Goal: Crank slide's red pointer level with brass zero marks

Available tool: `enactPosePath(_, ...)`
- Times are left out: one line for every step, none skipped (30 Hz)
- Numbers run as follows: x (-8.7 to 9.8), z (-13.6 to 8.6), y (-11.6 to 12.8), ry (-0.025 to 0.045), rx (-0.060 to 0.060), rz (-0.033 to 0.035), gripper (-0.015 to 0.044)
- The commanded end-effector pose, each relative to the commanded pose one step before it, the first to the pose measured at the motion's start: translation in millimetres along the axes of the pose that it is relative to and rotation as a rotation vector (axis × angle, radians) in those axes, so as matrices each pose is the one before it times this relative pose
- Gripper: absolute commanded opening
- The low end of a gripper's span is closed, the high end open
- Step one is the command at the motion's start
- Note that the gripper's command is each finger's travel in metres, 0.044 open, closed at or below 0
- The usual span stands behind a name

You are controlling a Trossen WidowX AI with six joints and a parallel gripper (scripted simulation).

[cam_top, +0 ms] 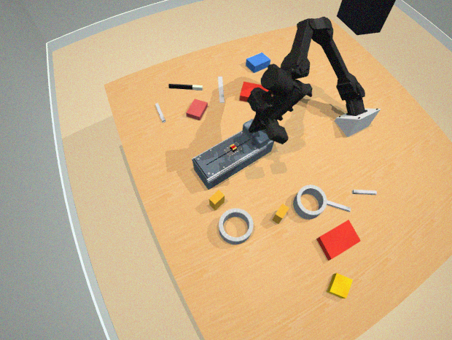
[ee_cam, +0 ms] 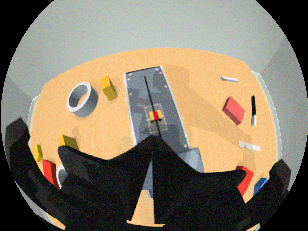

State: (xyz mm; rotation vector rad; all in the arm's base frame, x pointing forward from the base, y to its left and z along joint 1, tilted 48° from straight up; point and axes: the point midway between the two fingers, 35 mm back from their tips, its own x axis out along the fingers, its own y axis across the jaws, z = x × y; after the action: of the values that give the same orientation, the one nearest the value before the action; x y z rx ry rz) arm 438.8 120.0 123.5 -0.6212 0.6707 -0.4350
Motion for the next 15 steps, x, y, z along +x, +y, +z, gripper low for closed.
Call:
enactPosePath(0.09, -0.02, -0.09, 0.00018, 0.0001, -0.00020, 0.0000)
enactPosePath(0.00, 0.00, 0.00, 0.00000, 0.0000, 0.00000, 0.0000)
enactPosePath(0.00, 0.00, 0.00, 0.00000, 0.0000, 0.00000, 0.0000)
enactPosePath(0.00, 0.00, 0.00, 0.00000, 0.0000, 0.00000, 0.0000)
enactPosePath(0.00, 0.00, 0.00, 0.00000, 0.0000, 0.00000, 0.0000)
enactPosePath(0.00, 0.00, 0.00, 0.00000, 0.0000, 0.00000, 0.0000)
enactPosePath(0.00, 0.00, 0.00, 0.00000, 0.0000, 0.00000, 0.0026)
enactPosePath(0.00, 0.00, 0.00, 0.00000, 0.0000, 0.00000, 0.0053)
enactPosePath(0.00, 0.00, 0.00, 0.00000, 0.0000, 0.00000, 0.0079)
enactPosePath(0.00, 0.00, 0.00, 0.00000, 0.0000, 0.00000, 0.0105)
enactPosePath(0.00, 0.00, 0.00, 0.00000, 0.0000, 0.00000, 0.0131)
enactPosePath(0.00, 0.00, 0.00, 0.00000, 0.0000, 0.00000, 0.0158)
enactPosePath(0.00, 0.00, 0.00, 0.00000, 0.0000, 0.00000, 0.0184)
enactPosePath(0.00, 0.00, 0.00, 0.00000, 0.0000, 0.00000, 0.0210)
enactPosePath(0.00, 0.00, 0.00, 0.00000, 0.0000, 0.00000, 0.0236)
